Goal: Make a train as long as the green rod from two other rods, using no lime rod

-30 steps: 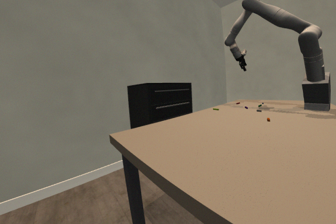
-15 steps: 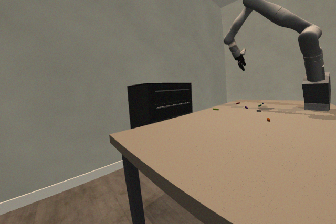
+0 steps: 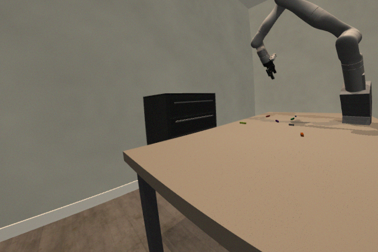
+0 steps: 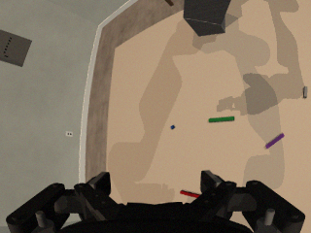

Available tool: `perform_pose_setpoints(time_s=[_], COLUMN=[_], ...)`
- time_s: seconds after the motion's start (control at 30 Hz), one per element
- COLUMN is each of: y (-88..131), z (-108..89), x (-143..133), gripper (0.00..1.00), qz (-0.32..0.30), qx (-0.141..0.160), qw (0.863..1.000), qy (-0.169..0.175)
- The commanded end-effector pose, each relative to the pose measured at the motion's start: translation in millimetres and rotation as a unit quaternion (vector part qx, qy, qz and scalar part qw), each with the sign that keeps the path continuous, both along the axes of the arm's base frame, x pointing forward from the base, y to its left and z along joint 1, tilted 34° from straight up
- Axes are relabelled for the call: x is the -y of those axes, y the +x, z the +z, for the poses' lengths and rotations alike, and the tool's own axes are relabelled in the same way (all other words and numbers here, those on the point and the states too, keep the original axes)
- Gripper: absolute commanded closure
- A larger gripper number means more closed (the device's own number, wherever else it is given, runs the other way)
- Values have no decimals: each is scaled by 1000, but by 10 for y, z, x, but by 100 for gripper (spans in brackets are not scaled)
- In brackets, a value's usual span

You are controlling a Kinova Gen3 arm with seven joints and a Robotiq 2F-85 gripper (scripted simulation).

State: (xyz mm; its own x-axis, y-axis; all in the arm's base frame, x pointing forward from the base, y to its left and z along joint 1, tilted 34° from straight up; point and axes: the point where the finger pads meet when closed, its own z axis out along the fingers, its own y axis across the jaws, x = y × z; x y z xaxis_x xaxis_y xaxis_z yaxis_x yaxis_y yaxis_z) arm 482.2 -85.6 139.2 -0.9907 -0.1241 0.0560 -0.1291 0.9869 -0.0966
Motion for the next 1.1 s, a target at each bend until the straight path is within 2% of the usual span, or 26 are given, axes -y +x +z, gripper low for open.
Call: perform_pose_setpoints(time_s=[0.0, 0.2, 0.23, 0.5, 0.53, 0.8, 0.83, 1.07], y=[-1, -1, -51, -51, -107, -107, -171, -171], z=[91, 91, 194, 194, 297, 297, 399, 399], x=[-66, -66, -222, -222, -378, -378, -535, -535], gripper=[0, 0, 0, 0, 0, 0, 0, 0], qz=[1, 1, -12, -12, -25, -25, -38, -38], qx=[7, 7, 11, 11, 16, 16, 19, 19], qw=[1000, 1000, 1000, 1000, 999, 999, 999, 999], qy=[1, 1, 10, 10, 19, 19, 29, 29])
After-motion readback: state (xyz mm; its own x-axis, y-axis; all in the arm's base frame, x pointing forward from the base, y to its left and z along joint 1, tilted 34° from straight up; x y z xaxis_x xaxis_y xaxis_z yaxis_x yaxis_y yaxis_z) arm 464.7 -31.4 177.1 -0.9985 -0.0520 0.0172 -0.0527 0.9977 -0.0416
